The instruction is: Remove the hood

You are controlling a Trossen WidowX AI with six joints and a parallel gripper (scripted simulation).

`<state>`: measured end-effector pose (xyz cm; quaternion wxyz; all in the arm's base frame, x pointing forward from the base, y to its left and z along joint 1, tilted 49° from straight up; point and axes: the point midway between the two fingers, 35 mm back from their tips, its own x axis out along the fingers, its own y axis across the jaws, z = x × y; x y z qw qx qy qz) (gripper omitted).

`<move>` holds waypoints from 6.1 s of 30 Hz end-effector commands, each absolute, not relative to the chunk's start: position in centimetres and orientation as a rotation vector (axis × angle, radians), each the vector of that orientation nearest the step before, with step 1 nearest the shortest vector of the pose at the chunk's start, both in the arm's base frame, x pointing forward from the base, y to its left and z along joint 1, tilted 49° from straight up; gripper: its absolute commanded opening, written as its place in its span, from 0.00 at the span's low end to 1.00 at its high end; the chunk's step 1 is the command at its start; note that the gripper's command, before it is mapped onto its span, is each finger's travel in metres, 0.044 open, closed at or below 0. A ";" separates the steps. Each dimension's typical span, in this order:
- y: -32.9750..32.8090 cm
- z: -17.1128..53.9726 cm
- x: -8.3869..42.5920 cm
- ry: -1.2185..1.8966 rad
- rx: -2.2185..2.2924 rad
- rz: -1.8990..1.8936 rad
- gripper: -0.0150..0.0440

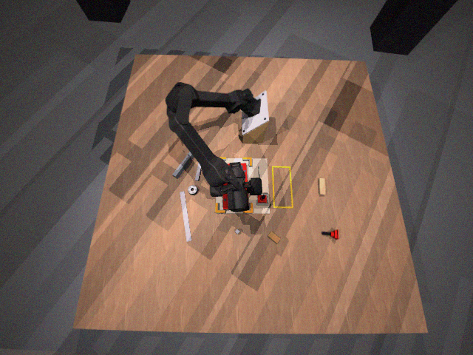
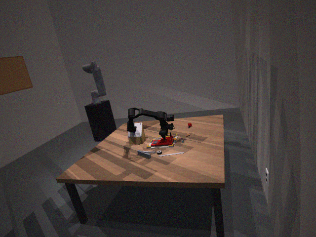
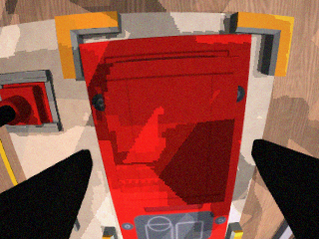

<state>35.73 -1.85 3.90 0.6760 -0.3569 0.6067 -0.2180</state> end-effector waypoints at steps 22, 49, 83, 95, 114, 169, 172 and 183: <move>-2.8 3.1 35.9 1.366 -0.811 -0.490 1.00; -3.4 2.5 36.0 1.364 -0.804 -0.491 0.81; -2.3 3.5 35.8 1.365 -0.804 -0.489 0.25; -1.7 4.0 35.7 1.366 -0.804 -0.489 0.25; 1.3 6.7 35.0 1.367 -0.803 -0.487 0.25; 14.7 -8.0 28.7 1.369 -0.795 -0.478 0.25; 14.8 -8.2 28.6 1.369 -0.796 -0.479 0.25; 14.5 -8.5 28.7 1.369 -0.795 -0.479 0.25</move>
